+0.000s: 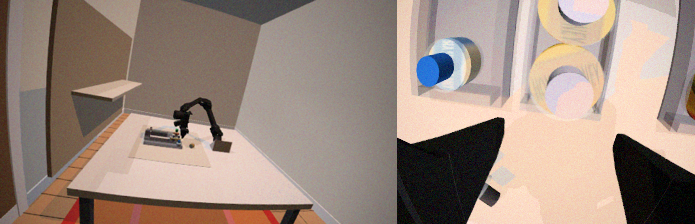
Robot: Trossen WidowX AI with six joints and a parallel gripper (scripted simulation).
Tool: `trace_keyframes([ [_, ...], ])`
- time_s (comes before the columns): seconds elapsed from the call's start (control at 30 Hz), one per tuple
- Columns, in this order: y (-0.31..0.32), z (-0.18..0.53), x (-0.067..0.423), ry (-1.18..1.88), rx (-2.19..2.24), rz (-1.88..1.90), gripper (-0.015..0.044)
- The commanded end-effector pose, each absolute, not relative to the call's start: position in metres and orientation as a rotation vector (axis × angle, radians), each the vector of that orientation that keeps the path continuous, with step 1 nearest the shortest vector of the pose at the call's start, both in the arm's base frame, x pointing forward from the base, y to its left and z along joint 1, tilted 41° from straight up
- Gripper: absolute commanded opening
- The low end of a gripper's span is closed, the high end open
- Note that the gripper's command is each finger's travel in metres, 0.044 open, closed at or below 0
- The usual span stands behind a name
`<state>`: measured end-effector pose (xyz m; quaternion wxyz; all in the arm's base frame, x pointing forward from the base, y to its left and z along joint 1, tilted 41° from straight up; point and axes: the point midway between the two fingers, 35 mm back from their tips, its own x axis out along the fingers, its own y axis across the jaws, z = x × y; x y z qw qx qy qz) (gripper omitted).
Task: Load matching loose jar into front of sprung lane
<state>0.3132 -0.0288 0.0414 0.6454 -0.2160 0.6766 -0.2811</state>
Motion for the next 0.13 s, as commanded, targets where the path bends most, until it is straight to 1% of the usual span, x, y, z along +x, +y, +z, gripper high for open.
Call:
trace_keyframes([
  [0.0,-0.027,0.041,0.298,1.542,-0.483,-0.641,0.0303],
  [0.1,-0.025,0.041,0.288,1.543,-0.483,-0.640,0.0303],
])
